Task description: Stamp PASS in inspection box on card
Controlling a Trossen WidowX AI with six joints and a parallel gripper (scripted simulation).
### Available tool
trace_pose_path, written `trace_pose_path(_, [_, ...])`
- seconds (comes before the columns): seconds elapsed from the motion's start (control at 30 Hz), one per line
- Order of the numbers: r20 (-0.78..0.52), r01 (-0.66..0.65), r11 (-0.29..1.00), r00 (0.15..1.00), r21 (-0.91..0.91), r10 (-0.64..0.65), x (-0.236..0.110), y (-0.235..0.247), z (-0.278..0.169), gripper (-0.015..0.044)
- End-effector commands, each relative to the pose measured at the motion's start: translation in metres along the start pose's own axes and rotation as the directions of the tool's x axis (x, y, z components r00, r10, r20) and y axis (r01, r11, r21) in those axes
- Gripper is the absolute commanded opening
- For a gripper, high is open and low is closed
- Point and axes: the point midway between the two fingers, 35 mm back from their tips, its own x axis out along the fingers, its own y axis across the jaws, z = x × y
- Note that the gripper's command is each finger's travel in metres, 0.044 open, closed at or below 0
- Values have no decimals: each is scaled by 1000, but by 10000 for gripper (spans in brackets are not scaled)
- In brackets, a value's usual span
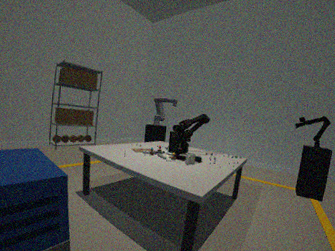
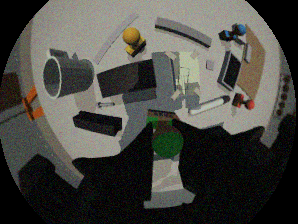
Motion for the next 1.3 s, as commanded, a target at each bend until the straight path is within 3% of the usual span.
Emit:
trace_pose_path(0.0, [-1, 12, 1000, 1000, 3, -12, -2, -13, 11, 0])
trace_pose_path(1.27, [-3, 15, 1000, 1000, 1, -15, -7, -177, 66, 0])
